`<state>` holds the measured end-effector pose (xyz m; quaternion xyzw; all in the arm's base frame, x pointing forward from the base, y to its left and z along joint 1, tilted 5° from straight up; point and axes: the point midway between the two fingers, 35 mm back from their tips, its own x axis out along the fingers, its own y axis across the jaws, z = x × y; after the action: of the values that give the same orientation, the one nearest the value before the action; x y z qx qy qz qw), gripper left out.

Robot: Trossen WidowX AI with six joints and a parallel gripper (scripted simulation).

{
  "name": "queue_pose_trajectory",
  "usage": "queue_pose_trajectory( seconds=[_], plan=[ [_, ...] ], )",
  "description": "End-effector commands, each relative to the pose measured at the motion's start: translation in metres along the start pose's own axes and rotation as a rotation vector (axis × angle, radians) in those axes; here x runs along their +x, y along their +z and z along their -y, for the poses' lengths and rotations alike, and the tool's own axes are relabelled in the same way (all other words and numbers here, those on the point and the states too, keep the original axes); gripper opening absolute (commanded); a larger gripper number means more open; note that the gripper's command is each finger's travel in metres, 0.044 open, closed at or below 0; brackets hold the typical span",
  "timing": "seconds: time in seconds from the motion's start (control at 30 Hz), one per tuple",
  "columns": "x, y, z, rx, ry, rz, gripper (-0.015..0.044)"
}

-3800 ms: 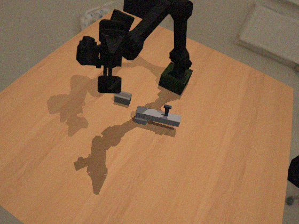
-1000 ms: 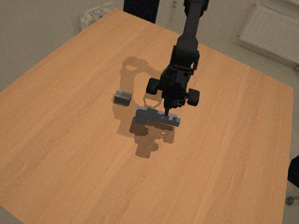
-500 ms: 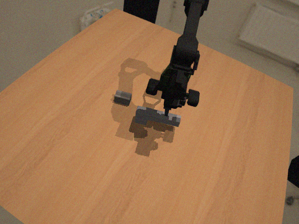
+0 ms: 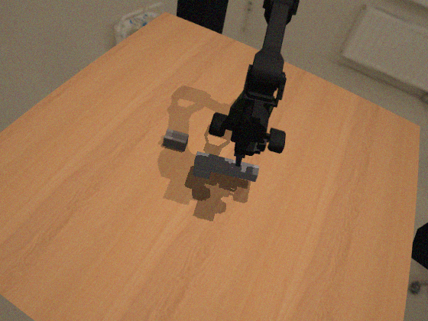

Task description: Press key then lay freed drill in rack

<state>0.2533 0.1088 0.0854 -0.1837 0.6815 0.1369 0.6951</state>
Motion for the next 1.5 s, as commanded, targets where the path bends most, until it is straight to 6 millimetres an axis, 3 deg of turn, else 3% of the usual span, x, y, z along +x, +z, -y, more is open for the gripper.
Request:
queue_pose_trajectory(
  seconds=[0.0, 1.47],
  plan=[
    [0.01, -0.006, -0.001, -0.003, 0.0, -0.026, 0.0],
    [0.027, -0.01, -0.001, -0.003, -0.001, -0.026, 0.0]
  ],
)
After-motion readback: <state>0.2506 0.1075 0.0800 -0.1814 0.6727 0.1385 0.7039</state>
